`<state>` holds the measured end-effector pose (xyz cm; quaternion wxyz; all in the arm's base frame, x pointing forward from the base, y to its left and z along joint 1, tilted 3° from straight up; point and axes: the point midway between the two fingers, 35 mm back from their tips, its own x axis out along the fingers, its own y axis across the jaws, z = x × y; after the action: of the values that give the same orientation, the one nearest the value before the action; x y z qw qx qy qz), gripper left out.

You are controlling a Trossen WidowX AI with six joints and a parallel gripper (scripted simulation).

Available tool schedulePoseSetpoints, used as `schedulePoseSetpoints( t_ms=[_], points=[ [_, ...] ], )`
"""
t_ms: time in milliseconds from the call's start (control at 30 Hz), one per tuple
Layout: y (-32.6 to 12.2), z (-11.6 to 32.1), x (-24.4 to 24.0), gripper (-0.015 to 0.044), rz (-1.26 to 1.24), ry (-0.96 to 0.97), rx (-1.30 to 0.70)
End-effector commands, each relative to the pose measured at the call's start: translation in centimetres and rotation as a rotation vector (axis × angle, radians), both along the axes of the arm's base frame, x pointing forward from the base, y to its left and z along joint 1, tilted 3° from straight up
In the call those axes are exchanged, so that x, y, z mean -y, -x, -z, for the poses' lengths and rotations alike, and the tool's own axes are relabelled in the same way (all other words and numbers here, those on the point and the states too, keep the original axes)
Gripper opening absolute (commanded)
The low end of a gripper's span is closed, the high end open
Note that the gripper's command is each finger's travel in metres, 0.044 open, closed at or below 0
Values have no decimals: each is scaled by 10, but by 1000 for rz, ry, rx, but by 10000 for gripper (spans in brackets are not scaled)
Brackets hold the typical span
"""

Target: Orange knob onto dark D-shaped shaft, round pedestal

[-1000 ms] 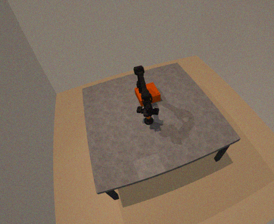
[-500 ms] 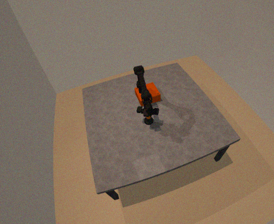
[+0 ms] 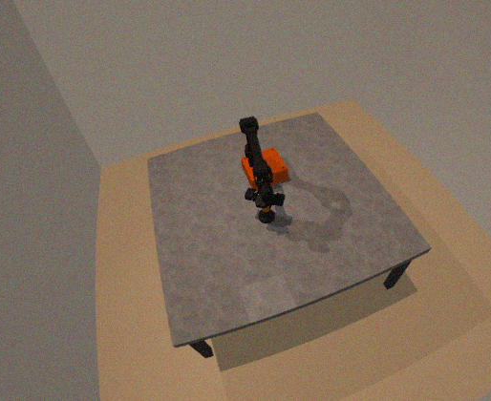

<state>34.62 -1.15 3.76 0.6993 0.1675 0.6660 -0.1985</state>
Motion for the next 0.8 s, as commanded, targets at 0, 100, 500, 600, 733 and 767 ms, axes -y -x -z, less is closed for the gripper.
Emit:
schedulePoseSetpoints(
  t_ms=[0,100,500,600,733,767],
  points=[
    [0,-2,0,0,112,-2,9],
    [-2,-1,0,0,112,-2,9],
    [-3,3,1,0,112,-2,9],
    [-2,3,1,0,112,-2,9],
    [-1,3,1,0,112,-2,9],
    [-1,3,1,0,112,-2,9]
  ],
)
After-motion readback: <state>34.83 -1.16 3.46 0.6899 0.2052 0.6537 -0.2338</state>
